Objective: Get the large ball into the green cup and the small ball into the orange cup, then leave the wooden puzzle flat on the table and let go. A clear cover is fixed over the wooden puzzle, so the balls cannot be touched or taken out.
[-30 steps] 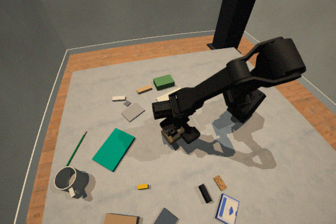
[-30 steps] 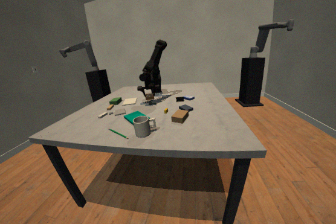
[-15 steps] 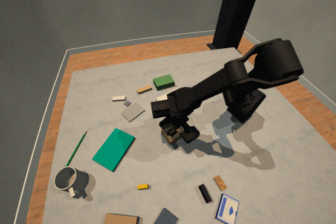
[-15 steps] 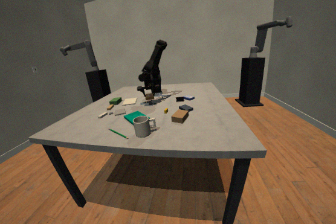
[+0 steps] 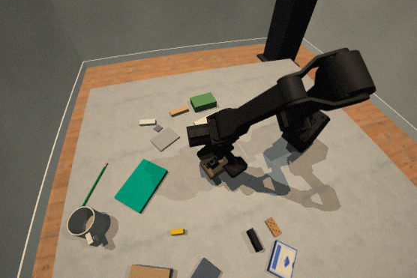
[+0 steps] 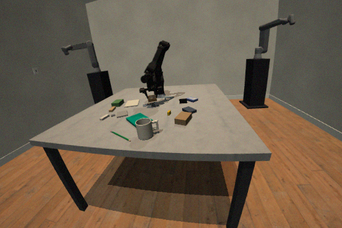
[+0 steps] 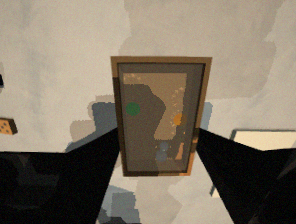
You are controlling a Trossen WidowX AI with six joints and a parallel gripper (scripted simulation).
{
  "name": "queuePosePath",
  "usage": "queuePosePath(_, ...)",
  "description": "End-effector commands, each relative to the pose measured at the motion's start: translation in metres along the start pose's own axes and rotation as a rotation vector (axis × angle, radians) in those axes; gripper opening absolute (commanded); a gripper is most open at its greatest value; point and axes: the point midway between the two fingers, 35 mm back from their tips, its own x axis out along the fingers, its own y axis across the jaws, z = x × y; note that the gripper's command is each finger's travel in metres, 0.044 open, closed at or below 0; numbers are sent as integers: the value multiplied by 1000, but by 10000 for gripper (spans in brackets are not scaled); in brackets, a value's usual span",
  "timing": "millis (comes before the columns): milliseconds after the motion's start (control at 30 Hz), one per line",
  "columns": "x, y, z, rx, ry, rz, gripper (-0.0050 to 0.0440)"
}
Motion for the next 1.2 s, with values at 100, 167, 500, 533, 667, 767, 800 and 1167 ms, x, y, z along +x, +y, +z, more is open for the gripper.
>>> queuePosePath(100, 0, 1, 0, -1, -1, -9, 0)
queuePosePath(167, 0, 1, 0, -1, -1, -9, 0)
queuePosePath(500, 0, 1, 0, -1, -8, -26, 0)
queuePosePath(533, 0, 1, 0, -1, -13, -28, 0)
queuePosePath(667, 0, 1, -1, -2, -28, -33, 0)
queuePosePath(767, 0, 1, -1, -2, -28, -33, 0)
queuePosePath(800, 0, 1, -1, -2, -28, -33, 0)
queuePosePath(1167, 0, 1, 0, -1, 3, -4, 0)
